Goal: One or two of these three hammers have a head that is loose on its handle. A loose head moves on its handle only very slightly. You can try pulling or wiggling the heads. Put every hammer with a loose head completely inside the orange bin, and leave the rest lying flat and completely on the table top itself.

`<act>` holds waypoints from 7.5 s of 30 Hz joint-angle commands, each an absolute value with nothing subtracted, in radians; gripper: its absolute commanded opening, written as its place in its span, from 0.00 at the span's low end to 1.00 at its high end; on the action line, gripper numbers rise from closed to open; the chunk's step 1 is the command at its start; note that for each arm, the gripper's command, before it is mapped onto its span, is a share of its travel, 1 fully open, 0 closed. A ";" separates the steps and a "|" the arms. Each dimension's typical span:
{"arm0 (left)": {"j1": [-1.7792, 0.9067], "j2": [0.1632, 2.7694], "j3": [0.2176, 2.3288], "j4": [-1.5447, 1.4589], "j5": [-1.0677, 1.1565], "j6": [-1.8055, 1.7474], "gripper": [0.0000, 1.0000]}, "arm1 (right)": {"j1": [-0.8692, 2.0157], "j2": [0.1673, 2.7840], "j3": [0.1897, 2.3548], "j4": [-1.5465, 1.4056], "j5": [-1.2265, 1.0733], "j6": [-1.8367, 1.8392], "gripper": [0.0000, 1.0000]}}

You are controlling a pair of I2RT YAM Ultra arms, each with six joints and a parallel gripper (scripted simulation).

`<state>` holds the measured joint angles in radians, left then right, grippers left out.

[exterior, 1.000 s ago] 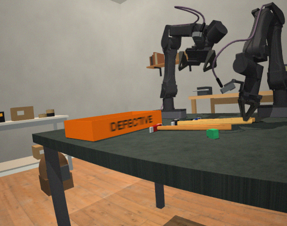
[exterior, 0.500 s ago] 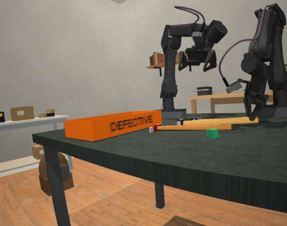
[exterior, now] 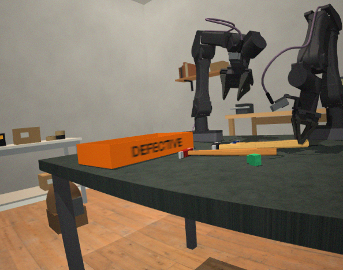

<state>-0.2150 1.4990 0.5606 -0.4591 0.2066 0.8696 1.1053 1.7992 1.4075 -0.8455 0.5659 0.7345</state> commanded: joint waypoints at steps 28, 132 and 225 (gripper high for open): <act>-0.206 1.483 0.560 -0.475 0.205 0.883 0.26 | 0.794 1.888 1.169 -0.844 0.000 0.340 0.46; -0.203 1.477 0.562 -0.477 0.209 0.892 0.26 | 0.724 1.899 1.104 -0.743 -0.079 0.242 0.33; -0.203 1.486 0.562 -0.478 0.209 0.885 0.26 | 0.464 1.933 1.185 -0.720 -0.510 -1.392 1.00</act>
